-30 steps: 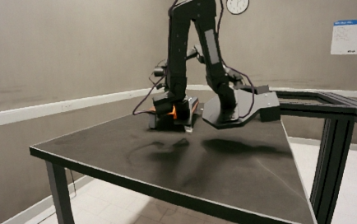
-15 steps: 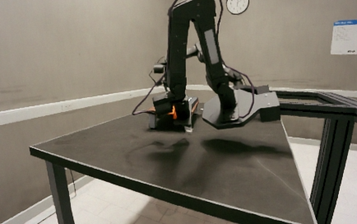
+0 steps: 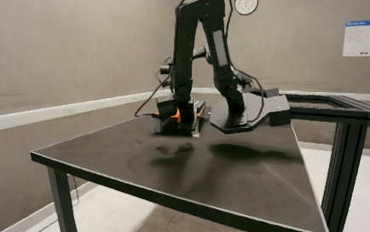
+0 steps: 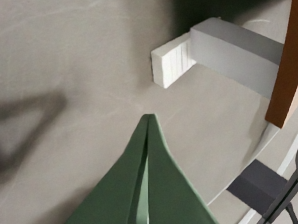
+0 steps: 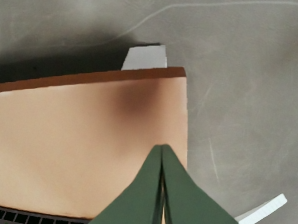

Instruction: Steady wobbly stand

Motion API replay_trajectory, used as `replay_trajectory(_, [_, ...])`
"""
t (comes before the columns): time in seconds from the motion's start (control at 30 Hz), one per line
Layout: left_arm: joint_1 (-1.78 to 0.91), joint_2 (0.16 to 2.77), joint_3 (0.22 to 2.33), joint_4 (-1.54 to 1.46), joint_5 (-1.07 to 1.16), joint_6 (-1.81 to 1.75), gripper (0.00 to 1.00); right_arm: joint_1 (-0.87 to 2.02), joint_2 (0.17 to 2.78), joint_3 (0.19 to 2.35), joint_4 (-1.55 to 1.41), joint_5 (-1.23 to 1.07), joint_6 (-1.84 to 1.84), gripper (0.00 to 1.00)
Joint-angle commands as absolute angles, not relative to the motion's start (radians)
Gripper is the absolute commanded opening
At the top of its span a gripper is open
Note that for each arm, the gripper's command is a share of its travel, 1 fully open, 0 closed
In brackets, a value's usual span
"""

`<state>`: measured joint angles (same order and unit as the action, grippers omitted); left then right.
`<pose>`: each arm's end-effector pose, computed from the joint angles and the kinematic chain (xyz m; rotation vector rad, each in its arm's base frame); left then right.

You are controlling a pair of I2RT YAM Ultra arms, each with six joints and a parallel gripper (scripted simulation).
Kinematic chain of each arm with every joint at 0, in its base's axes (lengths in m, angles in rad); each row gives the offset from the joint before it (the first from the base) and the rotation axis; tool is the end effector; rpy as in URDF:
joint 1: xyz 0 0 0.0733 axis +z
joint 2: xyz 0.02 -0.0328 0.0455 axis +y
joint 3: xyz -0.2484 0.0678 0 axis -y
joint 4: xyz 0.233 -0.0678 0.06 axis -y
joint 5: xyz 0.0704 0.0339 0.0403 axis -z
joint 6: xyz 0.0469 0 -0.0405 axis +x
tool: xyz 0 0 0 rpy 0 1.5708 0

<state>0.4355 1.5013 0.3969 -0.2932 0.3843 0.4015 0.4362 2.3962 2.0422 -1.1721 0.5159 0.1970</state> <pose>0.1706 0.0612 0.0733 -0.0003 2.8023 -0.3992 0.4141 0.1687 0.1517 -0.3242 2.8393 -0.6966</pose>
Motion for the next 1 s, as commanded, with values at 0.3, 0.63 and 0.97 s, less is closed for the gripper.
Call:
replay_trajectory(0.3, [0.378, 1.424, 0.488, -0.238, 0.339, 0.346, 0.00, 0.397, 2.226, 1.940, -1.005, 0.448, 0.161, 0.00])
replay_trajectory(0.63, [0.306, 1.357, 0.598, -0.174, 0.267, 0.271, 0.00, 0.332, 1.999, 1.785, -0.789, 0.349, 0.123, 0.00])
replay_trajectory(0.97, [0.196, 1.233, 0.754, -0.106, 0.169, 0.163, 0.00, 0.221, 1.660, 1.521, -0.500, 0.217, 0.066, 0.00])
